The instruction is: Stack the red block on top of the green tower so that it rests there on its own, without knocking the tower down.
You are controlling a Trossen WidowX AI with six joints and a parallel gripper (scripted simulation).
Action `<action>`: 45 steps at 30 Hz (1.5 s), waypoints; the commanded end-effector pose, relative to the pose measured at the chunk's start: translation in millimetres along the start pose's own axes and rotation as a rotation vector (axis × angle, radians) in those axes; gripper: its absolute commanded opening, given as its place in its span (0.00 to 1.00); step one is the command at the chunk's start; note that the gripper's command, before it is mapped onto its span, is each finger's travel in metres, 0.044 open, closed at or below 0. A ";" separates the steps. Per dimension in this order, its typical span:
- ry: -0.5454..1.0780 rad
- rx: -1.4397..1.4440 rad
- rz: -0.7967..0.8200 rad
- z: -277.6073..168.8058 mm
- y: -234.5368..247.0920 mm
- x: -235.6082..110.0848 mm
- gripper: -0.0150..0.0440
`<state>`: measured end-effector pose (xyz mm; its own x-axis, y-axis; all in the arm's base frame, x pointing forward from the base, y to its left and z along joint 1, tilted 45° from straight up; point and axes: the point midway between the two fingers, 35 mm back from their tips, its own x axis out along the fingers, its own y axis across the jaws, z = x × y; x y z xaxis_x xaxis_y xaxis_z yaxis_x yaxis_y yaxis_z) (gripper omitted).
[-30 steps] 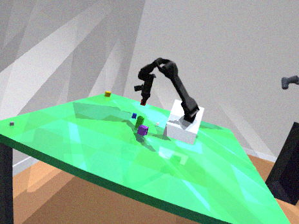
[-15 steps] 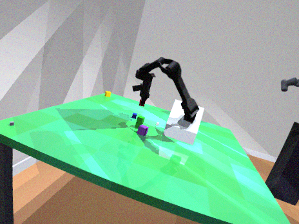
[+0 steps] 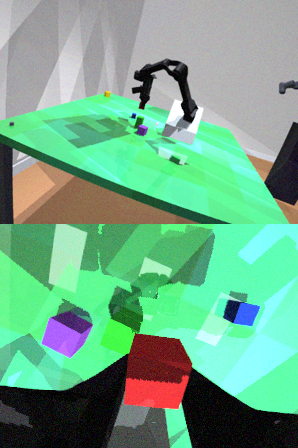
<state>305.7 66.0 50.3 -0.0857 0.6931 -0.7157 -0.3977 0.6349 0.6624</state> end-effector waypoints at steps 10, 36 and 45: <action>-0.006 0.004 0.010 -10.3 38.9 6.2 0.25; -0.006 0.004 0.011 -10.0 39.7 44.9 0.25; -0.006 0.004 0.012 -10.0 39.7 45.5 0.25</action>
<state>276.9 118.8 42.0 -0.0847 0.6992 -0.7099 -0.3982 0.6293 0.6673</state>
